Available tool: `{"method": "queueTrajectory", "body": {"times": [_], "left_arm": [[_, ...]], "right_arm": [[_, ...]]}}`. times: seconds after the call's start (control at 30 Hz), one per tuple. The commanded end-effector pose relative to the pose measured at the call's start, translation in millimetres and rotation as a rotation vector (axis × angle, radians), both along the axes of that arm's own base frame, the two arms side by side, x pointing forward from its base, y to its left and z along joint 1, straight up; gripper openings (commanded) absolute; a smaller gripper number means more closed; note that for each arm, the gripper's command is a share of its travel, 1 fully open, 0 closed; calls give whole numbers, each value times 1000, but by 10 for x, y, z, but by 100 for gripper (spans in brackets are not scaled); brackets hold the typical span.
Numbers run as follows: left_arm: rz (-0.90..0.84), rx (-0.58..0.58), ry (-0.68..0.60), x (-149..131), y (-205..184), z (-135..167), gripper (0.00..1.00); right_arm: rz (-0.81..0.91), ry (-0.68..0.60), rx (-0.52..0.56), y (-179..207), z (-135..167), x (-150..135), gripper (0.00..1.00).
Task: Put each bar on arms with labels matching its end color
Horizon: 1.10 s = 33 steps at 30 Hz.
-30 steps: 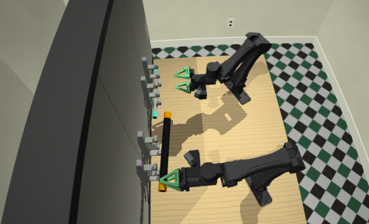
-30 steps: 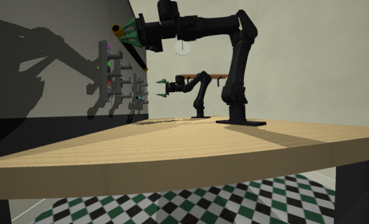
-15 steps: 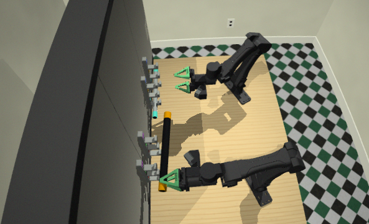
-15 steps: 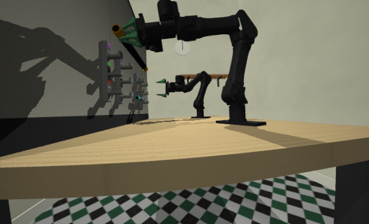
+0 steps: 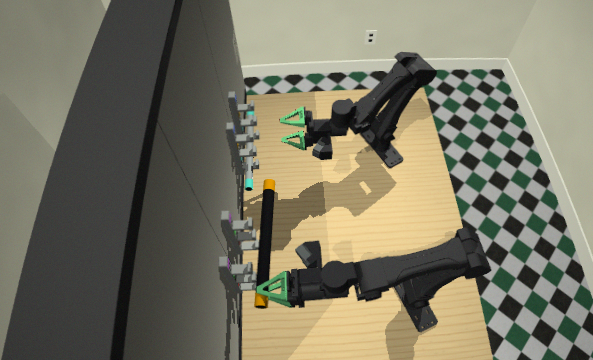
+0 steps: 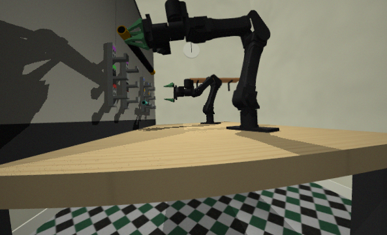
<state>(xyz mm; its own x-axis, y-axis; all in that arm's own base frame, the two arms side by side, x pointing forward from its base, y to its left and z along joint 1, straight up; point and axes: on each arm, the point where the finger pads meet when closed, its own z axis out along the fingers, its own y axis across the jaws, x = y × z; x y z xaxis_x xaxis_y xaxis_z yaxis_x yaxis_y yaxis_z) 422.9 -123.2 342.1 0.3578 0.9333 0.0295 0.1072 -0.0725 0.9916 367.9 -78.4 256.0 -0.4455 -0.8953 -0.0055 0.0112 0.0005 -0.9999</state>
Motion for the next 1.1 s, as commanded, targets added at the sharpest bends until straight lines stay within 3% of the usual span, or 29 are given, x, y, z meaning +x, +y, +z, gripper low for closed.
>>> {"method": "queueTrajectory", "body": {"times": [0.0,1.07], "left_arm": [[2,-73,-108,-47,18,476,0],[2,-73,-108,-29,7,540,0]], "right_arm": [[-19,11,0,-56,-74,-15,100],[-19,11,0,-56,-74,-15,100]]}}
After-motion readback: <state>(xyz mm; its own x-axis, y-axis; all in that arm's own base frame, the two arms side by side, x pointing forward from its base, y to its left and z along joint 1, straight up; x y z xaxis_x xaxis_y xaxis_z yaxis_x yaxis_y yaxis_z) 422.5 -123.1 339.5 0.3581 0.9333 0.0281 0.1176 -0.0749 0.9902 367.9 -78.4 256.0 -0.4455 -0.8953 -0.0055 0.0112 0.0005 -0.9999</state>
